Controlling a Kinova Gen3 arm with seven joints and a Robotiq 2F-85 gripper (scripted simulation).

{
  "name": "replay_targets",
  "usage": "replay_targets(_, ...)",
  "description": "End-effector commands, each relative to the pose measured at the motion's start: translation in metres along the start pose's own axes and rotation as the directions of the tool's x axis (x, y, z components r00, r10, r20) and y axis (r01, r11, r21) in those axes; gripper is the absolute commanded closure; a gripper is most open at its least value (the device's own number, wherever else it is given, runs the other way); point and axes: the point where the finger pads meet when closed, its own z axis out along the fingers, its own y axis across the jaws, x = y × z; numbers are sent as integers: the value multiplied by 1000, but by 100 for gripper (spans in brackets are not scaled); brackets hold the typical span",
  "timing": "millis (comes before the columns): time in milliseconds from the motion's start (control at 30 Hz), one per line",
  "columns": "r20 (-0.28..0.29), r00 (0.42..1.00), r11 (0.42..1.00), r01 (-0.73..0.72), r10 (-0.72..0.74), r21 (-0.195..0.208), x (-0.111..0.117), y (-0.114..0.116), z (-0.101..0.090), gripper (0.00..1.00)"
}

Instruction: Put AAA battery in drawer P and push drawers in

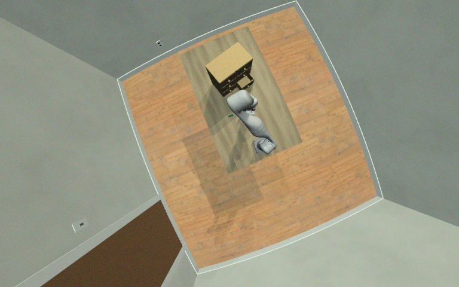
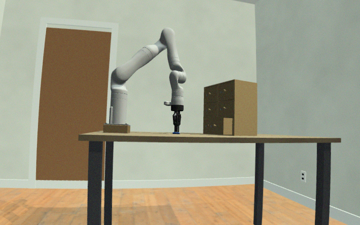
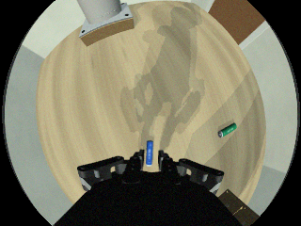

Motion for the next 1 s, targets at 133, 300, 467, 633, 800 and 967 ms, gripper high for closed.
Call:
replay_targets(133, -4, 1000, 1000, -6, 6, 3, 1, -3, 9, 76)
replay_targets(300, -4, 1000, 1000, -6, 6, 3, 1, -3, 9, 76)
replay_targets(467, -4, 1000, 1000, -6, 6, 3, 1, -3, 9, 76)
replay_targets(633, -4, 1000, 1000, -6, 6, 3, 1, -3, 9, 76)
replay_targets(800, -4, 1000, 1000, -6, 6, 3, 1, -3, 9, 76)
replay_targets(967, -4, 1000, 1000, -6, 6, 3, 1, -3, 9, 95)
